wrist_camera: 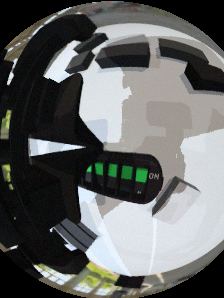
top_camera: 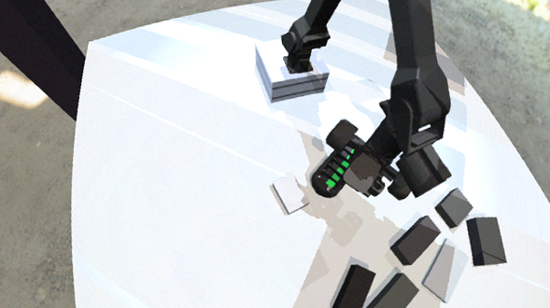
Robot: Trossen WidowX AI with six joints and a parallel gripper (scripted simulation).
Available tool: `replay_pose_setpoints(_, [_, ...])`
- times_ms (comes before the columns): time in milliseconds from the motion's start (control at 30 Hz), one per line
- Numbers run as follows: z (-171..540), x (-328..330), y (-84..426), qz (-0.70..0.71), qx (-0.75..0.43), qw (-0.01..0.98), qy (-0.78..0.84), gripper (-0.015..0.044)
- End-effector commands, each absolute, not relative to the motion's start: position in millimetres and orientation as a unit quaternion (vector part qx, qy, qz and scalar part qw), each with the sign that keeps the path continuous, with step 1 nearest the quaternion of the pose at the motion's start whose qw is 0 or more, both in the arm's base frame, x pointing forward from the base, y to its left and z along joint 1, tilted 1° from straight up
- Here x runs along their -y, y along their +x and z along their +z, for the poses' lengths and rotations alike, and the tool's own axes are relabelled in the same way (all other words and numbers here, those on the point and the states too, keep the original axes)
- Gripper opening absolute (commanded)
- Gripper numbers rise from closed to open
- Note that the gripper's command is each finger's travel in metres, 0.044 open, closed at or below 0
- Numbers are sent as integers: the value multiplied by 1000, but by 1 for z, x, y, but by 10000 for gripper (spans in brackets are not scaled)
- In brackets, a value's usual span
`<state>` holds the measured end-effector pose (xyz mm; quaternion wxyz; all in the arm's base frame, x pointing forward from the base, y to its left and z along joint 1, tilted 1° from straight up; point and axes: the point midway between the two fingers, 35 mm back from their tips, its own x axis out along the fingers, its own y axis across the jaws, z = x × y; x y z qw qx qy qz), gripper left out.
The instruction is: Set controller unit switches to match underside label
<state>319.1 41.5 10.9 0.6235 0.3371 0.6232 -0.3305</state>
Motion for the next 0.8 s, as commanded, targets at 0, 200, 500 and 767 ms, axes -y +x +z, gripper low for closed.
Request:
replay_pose_setpoints(0, [12,-43,322,-329,-621,624,342,0])
replay_pose_setpoints(200, [53,-41,320,-330,-623,624,338,131])
replay_pose_setpoints(500, [61,-41,319,-330,-623,624,337,315])
replay_pose_setpoints(767, [61,-41,319,-330,-623,624,337,105])
